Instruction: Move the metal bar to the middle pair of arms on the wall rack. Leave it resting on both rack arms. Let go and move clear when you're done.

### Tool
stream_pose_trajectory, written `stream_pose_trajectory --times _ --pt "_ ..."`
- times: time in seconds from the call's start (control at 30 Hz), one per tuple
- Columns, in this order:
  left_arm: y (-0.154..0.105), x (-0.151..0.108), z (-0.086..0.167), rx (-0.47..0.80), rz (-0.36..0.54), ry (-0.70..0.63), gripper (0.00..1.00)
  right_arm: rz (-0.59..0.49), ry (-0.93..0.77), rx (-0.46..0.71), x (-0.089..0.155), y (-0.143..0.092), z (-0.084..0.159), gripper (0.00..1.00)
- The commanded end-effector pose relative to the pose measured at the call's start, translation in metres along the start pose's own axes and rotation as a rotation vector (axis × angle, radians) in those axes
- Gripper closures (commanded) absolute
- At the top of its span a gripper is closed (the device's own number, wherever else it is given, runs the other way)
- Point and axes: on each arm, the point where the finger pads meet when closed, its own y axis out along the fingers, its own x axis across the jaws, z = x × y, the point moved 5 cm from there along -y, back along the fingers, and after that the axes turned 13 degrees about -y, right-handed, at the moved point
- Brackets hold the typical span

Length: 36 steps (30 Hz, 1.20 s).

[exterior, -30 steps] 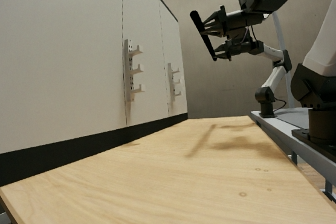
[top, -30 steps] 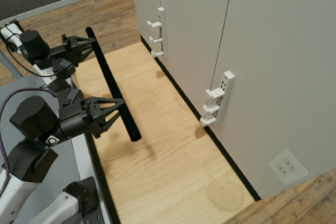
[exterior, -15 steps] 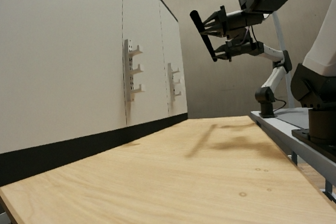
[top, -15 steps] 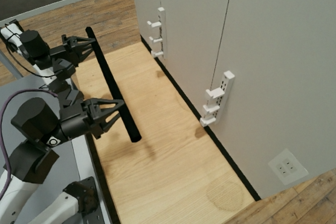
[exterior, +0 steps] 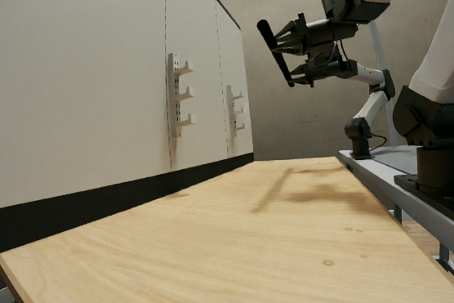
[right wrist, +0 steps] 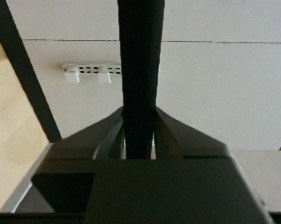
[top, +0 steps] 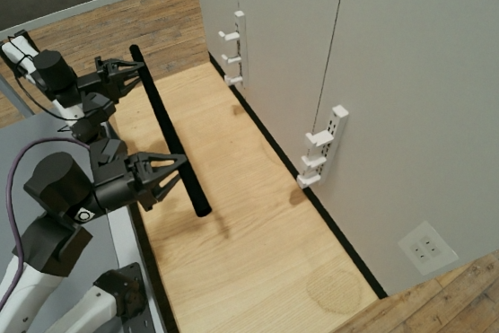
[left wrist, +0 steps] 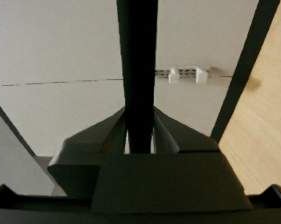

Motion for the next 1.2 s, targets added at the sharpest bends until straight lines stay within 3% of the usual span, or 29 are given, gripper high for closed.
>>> stream_pose_trajectory --times 0.0,1.17 --pt "-0.004 0.007 0.004 0.006 -0.036 -0.022 1.00 0.030 -0.003 0.024 0.000 -0.003 0.005 1.00" --pt "-0.004 -0.022 0.011 0.006 -0.036 -0.022 1.00 0.030 -0.003 0.024 0.024 -0.002 -0.002 1.00"
